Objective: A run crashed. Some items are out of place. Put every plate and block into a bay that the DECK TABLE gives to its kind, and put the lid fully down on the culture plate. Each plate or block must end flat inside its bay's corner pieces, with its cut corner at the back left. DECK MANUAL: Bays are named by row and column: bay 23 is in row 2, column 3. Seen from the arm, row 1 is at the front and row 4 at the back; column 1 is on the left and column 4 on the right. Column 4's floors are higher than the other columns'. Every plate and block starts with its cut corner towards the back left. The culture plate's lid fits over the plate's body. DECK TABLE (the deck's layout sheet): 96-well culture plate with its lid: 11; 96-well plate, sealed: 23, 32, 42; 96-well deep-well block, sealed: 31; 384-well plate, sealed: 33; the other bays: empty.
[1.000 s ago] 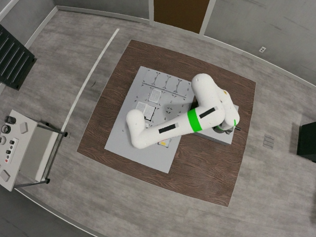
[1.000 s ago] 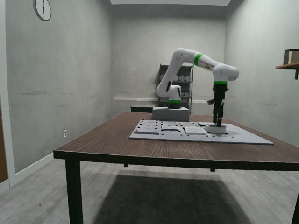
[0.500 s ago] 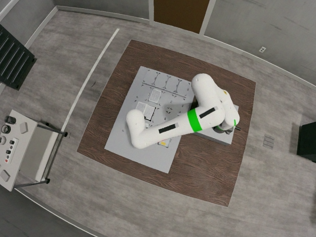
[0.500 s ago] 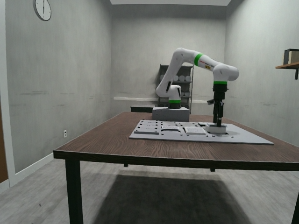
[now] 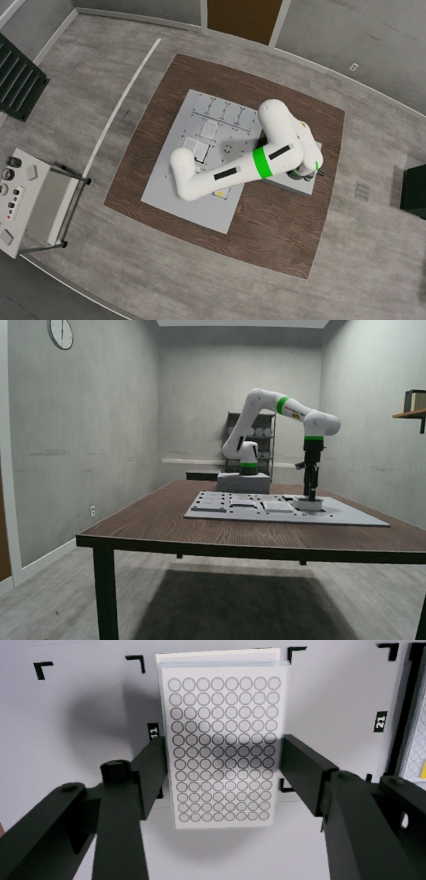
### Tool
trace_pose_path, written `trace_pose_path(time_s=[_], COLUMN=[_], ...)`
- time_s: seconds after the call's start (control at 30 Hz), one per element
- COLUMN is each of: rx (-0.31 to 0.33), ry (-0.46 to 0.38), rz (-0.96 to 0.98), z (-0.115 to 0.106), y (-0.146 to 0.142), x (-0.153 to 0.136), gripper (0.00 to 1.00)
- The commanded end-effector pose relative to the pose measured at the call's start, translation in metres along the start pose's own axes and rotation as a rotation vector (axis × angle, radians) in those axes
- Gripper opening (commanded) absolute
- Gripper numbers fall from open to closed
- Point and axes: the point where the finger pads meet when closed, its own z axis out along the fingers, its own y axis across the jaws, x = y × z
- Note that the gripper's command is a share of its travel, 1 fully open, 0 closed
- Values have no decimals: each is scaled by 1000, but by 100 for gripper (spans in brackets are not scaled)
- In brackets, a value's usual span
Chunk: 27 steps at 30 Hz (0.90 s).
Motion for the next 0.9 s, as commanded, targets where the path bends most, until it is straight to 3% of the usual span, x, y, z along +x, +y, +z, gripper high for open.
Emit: trace_pose_path(time_s=[0.0,0.87], rx=[2,2], ry=[-1,-1], rz=[0,0], z=[-1,-2], y=[-1,-1], x=[0,0], gripper=[61,59])
